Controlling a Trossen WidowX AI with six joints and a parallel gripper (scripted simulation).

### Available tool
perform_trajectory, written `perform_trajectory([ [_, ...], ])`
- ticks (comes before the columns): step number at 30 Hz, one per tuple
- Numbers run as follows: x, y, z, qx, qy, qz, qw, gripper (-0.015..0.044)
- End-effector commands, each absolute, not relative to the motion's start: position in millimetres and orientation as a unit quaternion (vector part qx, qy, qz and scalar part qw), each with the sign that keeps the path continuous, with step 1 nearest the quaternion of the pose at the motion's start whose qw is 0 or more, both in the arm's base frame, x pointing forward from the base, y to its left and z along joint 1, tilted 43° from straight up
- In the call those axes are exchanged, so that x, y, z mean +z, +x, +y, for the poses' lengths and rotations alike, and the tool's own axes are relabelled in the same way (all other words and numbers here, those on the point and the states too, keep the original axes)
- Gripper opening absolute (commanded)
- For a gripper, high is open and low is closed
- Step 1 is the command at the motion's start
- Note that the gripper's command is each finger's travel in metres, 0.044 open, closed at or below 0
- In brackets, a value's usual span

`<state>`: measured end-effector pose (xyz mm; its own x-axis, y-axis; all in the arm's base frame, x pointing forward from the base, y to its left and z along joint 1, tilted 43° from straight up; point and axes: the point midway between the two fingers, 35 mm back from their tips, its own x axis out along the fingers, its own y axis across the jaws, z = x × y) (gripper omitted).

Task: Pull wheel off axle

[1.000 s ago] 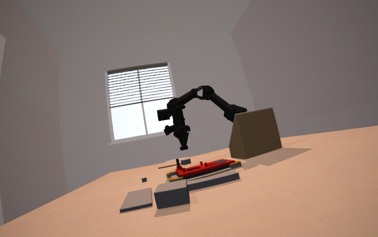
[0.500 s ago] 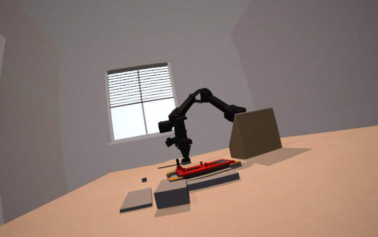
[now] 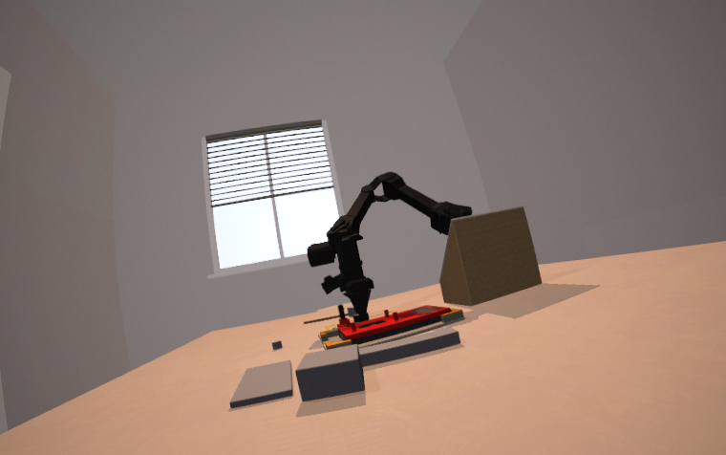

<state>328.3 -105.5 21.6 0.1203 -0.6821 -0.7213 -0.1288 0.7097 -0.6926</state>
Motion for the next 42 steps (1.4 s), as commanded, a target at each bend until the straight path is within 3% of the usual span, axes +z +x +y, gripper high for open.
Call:
perform_trajectory([
  [1,22.4,328.6,-105.1,-0.206,-0.321,0.630,0.677,0.0236],
  [4,26.1,328.5,-101.2,-0.205,-0.321,0.630,0.677,0.0300],
  [15,64.8,321.1,-64.3,-0.200,-0.322,0.629,0.678,0.0300],
  [21,63.8,281.7,-40.1,-0.194,-0.320,0.633,0.678,0.0440],
  [27,70.5,230.9,-20.2,-0.198,-0.322,0.632,0.676,0.0440],
  [42,70.6,229.4,-19.8,-0.198,-0.322,0.632,0.676,0.0440],
])
